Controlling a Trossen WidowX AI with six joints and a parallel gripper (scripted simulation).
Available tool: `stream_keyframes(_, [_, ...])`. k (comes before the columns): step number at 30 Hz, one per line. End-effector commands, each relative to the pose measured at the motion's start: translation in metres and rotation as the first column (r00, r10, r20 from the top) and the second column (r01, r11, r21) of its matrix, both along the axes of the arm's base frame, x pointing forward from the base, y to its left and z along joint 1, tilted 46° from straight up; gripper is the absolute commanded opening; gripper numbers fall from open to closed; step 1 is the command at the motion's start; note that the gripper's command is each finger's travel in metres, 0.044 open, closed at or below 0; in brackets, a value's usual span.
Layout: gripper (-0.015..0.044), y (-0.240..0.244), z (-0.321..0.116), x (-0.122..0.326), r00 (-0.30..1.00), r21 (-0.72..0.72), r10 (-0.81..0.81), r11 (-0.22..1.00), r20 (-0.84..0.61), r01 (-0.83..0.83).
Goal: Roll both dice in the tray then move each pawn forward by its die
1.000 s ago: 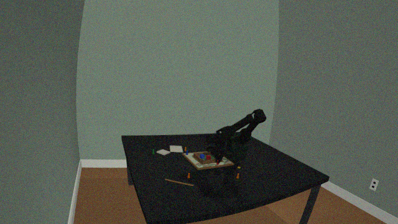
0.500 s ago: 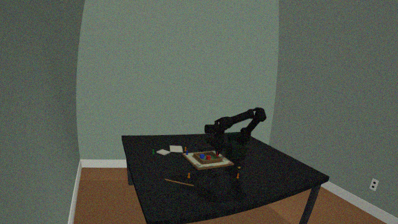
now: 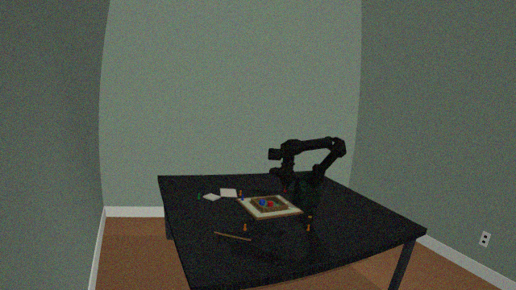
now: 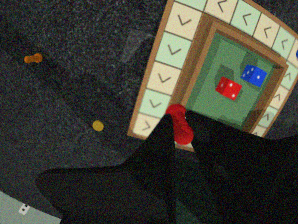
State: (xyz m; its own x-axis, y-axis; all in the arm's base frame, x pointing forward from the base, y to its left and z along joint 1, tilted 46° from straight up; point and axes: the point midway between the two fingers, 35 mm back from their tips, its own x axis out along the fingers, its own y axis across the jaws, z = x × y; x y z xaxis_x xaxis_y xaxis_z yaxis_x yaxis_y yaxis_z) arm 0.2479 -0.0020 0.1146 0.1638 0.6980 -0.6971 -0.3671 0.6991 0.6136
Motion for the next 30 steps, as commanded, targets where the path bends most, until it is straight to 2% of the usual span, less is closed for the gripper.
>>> stream_keyframes(1, [0.0000,0.004,-0.001,-0.006,1.000,-0.005,0.005,1.000,0.004,-0.005])
stream_keyframes(30, [0.0000,0.066,-0.056,-0.077,1.000,0.000,0.005,1.000,0.001,-0.005])
